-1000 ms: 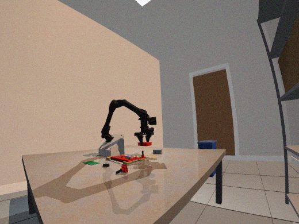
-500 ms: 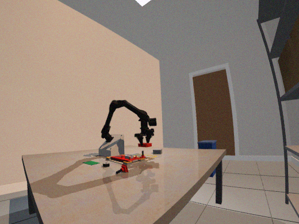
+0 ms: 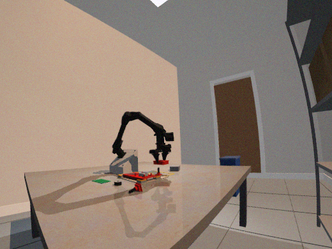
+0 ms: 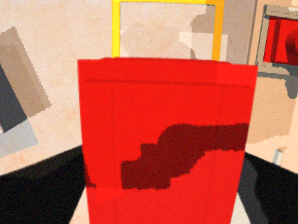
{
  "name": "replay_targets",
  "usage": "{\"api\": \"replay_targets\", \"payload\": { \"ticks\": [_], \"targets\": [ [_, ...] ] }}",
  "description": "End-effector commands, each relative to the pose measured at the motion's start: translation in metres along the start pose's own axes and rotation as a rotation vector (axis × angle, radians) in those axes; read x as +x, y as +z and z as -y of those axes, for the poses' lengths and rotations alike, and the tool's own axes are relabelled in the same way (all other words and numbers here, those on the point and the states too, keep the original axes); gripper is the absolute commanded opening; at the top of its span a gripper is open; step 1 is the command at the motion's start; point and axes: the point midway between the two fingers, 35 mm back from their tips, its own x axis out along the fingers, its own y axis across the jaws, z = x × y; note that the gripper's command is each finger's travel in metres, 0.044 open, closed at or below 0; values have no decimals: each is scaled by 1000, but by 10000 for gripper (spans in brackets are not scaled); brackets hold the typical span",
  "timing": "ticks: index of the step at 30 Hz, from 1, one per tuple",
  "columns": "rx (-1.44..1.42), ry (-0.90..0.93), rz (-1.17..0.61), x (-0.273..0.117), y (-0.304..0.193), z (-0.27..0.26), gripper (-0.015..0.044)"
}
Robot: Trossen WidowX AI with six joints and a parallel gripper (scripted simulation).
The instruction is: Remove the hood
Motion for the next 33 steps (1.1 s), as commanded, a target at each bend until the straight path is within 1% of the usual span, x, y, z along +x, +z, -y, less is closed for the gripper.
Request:
{"api": "replay_targets", "payload": {
  "ticks": [1, 33],
  "targets": [
    [-6, -6, 1, 3, -1, 1, 0],
    [-6, -7, 1, 22, -1, 1, 0]
  ]
}}
